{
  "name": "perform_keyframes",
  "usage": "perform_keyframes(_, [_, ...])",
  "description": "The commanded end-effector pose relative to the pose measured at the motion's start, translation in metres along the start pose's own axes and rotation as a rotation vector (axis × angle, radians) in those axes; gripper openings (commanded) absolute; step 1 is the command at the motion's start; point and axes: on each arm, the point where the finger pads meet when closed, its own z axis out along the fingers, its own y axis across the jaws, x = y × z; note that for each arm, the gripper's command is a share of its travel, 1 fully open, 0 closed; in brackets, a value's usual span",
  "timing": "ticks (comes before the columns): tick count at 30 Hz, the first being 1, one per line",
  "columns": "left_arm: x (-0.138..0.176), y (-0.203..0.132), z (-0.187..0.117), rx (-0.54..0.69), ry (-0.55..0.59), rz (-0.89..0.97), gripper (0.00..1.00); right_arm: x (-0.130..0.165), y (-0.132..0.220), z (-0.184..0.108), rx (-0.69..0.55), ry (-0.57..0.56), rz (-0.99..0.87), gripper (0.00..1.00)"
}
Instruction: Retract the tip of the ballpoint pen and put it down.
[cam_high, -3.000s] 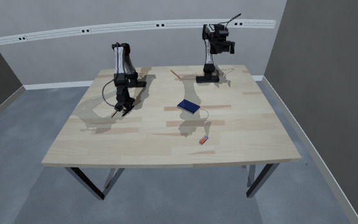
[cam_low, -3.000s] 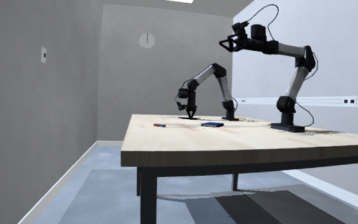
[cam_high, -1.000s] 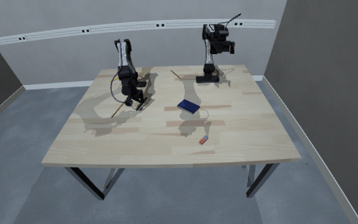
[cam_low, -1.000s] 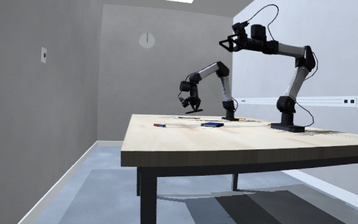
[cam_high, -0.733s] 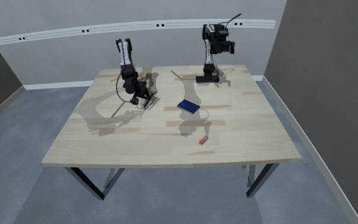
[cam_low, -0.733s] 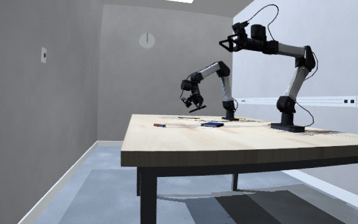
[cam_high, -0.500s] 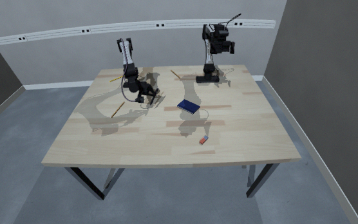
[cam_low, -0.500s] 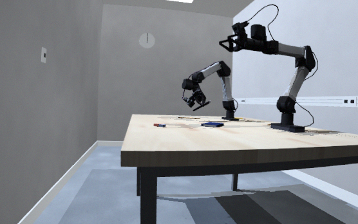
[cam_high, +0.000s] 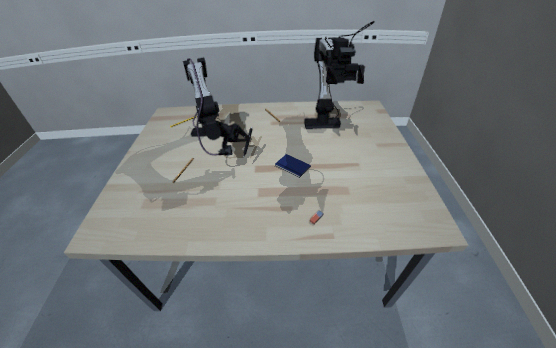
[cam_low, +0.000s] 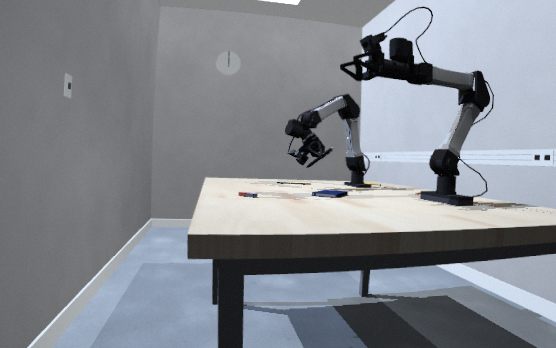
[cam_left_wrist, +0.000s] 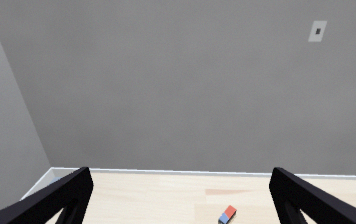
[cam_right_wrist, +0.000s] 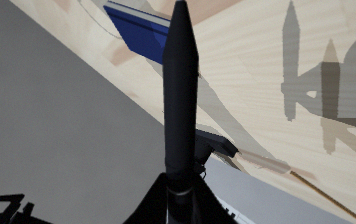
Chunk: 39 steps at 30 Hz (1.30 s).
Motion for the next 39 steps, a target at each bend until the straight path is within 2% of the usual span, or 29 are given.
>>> perform_keyframes(1, [-0.01,0.0,-0.002,-0.004,-0.013,-0.002,1.0,0.008,0.015,-0.007,-0.041,-0.012,-0.042,0.14])
perform_keyframes(4, [-0.01,0.0,-0.002,-0.004,-0.013,-0.002,1.0,0.007,0.022,-0.011,-0.054,-0.01,-0.05,0.14])
perform_keyframes(5, [-0.01,0.0,-0.002,-0.004,-0.013,-0.002,1.0,-0.004,0.01,-0.004,-0.02,0.005,0.012,0.14])
perform_keyframes(7, [-0.01,0.0,-0.002,-0.004,-0.013,-0.002,1.0,0.005,0.012,-0.005,-0.023,0.006,-0.013,0.14])
perform_keyframes(8, [-0.01,0.0,-0.002,-0.004,-0.013,-0.002,1.0,-0.003,0.009,-0.003,-0.014,0.009,-0.003,0.14])
perform_keyframes(17, [-0.01,0.0,-0.002,-0.004,-0.013,-0.002,1.0,-0.002,0.006,-0.003,-0.005,0.015,0.001,0.14])
perform_keyframes(19, [-0.01,0.0,-0.002,-0.004,-0.013,-0.002,1.0,0.007,0.0,-0.007,-0.011,0.011,-0.006,0.14])
perform_keyframes(23, [-0.01,0.0,-0.002,-0.004,-0.013,-0.002,1.0,-0.009,-0.009,0.004,0.005,0.019,0.024,0.14])
perform_keyframes(28, [-0.01,0.0,-0.002,-0.004,-0.013,-0.002,1.0,-0.012,-0.014,0.007,0.008,0.021,0.027,0.14])
perform_keyframes(30, [-0.01,0.0,-0.002,-0.004,-0.013,-0.002,1.0,-0.006,-0.005,0.002,-0.008,0.014,-0.004,0.14])
perform_keyframes(31, [-0.01,0.0,-0.002,-0.004,-0.013,-0.002,0.01,-0.008,-0.008,0.004,-0.004,0.016,0.008,0.14])
perform_keyframes(39, [-0.01,0.0,-0.002,-0.004,-0.013,-0.001,0.01,-0.009,-0.006,0.003,-0.008,0.013,0.017,0.14])
